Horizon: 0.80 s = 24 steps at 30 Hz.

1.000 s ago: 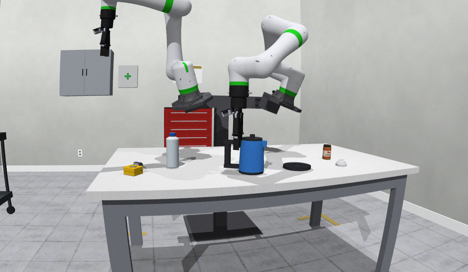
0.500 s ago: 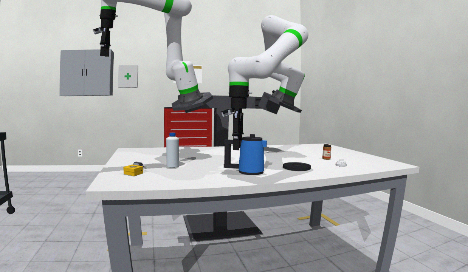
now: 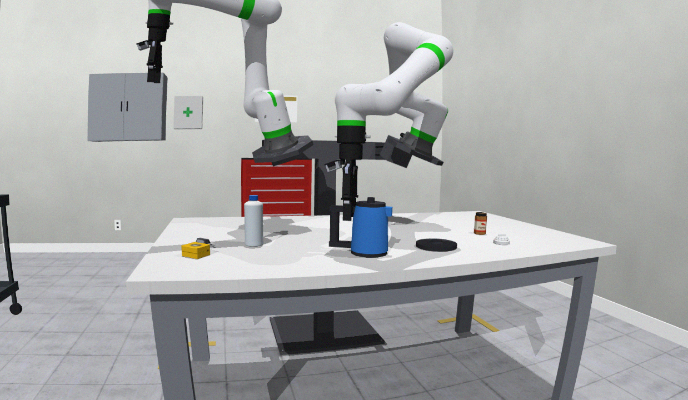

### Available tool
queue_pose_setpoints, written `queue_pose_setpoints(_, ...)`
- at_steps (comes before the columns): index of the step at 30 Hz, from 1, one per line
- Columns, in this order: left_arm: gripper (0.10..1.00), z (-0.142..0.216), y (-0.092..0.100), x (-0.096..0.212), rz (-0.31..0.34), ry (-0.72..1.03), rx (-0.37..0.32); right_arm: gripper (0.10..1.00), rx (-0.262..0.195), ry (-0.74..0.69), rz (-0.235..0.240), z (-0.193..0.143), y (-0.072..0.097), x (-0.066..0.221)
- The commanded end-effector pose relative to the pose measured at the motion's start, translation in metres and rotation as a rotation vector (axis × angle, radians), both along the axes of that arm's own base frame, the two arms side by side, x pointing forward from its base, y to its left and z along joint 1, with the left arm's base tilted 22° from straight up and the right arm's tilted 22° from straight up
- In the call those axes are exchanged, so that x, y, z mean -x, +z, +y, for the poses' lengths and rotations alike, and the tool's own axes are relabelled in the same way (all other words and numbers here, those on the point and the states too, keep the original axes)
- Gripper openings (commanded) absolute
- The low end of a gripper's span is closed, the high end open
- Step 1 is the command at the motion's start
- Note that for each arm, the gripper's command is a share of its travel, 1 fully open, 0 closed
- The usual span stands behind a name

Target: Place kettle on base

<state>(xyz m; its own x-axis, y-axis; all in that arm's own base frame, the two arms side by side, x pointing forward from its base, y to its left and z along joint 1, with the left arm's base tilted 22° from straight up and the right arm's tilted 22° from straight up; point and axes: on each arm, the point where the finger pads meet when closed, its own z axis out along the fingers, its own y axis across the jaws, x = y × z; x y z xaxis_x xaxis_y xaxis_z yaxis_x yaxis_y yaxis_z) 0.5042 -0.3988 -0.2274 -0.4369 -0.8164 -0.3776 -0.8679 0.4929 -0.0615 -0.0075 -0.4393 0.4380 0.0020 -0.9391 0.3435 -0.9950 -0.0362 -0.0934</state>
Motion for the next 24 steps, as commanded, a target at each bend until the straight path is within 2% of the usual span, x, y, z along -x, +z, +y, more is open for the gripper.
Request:
queue_pose_setpoints(1,0.522,-0.0016,0.0014,-0.0004,-0.002,0.0,0.003,1.0,0.002,-0.001,0.0,0.0001,0.0012,0.0005)
queue_pose_setpoints(6,0.522,-0.0016,0.0014,-0.0004,-0.002,0.0,0.003,1.0,0.002,-0.001,0.0,0.0001,0.0012,0.0005)
queue_pose_setpoints(7,0.099,-0.0016,0.0014,-0.0004,-0.002,0.0,0.003,1.0,0.002,-0.001,0.0,0.0001,0.0012,0.0005)
queue_pose_setpoints(24,0.099,-0.0016,0.0014,-0.0004,-0.002,0.0,0.003,1.0,0.002,-0.001,0.0,0.0001,0.0012,0.0005)
